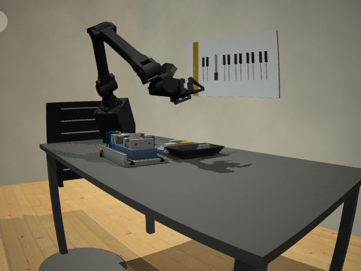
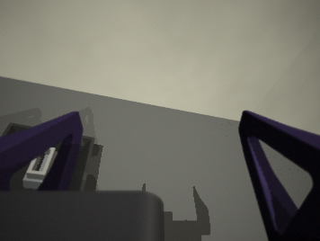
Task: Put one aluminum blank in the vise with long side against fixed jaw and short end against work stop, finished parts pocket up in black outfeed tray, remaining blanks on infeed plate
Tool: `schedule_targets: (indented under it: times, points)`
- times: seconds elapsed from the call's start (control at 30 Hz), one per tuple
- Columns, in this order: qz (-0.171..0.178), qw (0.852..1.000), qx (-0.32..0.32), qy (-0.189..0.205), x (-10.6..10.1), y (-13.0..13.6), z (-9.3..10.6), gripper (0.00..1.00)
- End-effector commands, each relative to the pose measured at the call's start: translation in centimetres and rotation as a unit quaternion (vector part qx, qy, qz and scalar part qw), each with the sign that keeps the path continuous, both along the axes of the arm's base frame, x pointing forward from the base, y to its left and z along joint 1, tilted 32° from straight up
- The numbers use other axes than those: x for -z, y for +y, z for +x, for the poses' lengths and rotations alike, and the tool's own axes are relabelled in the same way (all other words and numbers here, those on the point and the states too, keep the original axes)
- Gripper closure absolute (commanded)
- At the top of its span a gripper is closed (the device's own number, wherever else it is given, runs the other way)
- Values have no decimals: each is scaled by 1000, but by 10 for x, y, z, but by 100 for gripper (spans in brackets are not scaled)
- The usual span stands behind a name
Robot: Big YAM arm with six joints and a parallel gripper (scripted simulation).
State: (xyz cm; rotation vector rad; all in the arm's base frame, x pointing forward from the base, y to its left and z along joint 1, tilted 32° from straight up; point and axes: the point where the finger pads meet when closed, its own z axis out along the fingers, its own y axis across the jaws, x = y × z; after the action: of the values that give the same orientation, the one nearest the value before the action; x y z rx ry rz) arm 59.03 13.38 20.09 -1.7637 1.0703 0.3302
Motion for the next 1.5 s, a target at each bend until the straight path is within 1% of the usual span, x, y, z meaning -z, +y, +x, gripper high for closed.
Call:
schedule_targets:
  times: [0.0,1.1,1.13,1.2,1.27,1.33,1.4,1.47]
  points:
    - [0,1000,-2,-6,-6,2,0,0]
    - [0,1000,-2,-6,-6,2,0,0]
    - [0,1000,-2,-15,-13,2,5,0]
    - [-5,1000,2,-13,-13,1,4,0]
    - [-19,1000,11,-6,-9,-2,1,0]
    - [-47,998,29,3,-3,-9,-3,0]
    - [-88,994,55,15,6,-20,-7,0]
    - [-142,985,90,29,16,-36,-14,0]
